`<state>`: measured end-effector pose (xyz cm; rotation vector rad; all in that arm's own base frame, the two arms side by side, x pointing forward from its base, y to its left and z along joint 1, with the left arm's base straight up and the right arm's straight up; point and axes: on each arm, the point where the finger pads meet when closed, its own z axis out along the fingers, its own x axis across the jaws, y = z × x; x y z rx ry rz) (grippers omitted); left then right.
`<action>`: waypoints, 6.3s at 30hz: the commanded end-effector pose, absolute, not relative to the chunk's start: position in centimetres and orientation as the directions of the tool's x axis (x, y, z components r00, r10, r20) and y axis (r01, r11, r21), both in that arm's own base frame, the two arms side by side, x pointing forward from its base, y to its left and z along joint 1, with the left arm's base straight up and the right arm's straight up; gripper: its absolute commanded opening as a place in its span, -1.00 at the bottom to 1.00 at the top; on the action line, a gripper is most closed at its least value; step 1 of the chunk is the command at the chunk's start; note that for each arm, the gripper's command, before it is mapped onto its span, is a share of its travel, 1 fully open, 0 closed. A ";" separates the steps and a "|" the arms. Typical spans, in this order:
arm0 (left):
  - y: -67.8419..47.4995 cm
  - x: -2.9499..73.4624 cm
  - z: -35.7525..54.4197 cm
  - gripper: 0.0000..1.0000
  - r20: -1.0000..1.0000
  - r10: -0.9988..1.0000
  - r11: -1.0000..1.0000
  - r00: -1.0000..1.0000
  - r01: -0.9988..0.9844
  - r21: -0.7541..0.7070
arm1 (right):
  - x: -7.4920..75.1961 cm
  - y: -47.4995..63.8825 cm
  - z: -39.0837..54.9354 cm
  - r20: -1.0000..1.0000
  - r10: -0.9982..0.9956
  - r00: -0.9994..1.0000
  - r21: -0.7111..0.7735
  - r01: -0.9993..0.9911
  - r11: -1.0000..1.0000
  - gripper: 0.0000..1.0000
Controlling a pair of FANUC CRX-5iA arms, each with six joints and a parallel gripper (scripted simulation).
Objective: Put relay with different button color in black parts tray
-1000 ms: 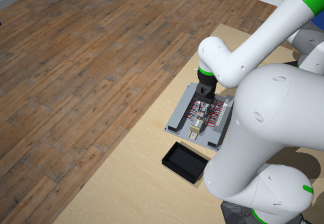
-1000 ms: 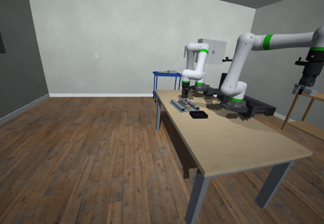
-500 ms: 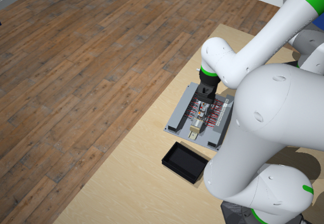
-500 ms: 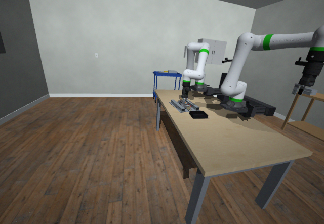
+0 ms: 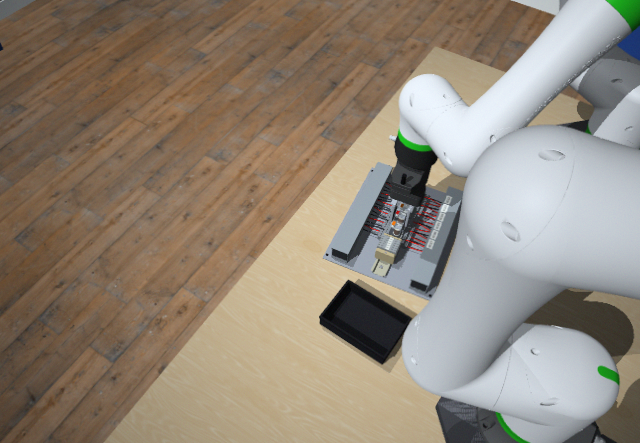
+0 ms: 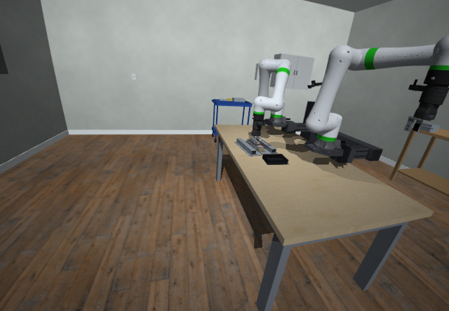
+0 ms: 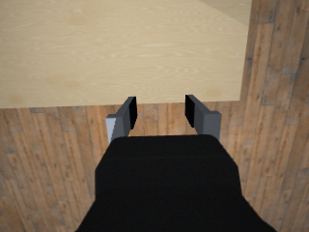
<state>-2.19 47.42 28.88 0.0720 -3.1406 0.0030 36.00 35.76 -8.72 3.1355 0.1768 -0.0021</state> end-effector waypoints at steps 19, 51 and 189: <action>47.4 -2.2 29.0 1.00 0.000 -0.046 0.999 -0.999 -0.046 0.000 | 36.0 35.8 -8.0 0.000 0.113 0.994 0.000 0.113 -0.994 -1.00; 47.4 -2.2 29.0 1.00 0.000 -0.046 0.999 -0.999 -0.046 0.000 | 36.0 35.8 -3.5 0.000 0.113 0.994 0.000 0.113 -0.994 -1.00; 47.4 -2.2 29.0 1.00 0.000 -0.046 0.999 -0.999 -0.046 0.000 | 31.5 59.8 -0.8 0.000 0.113 0.994 0.000 0.113 -0.994 -1.00</action>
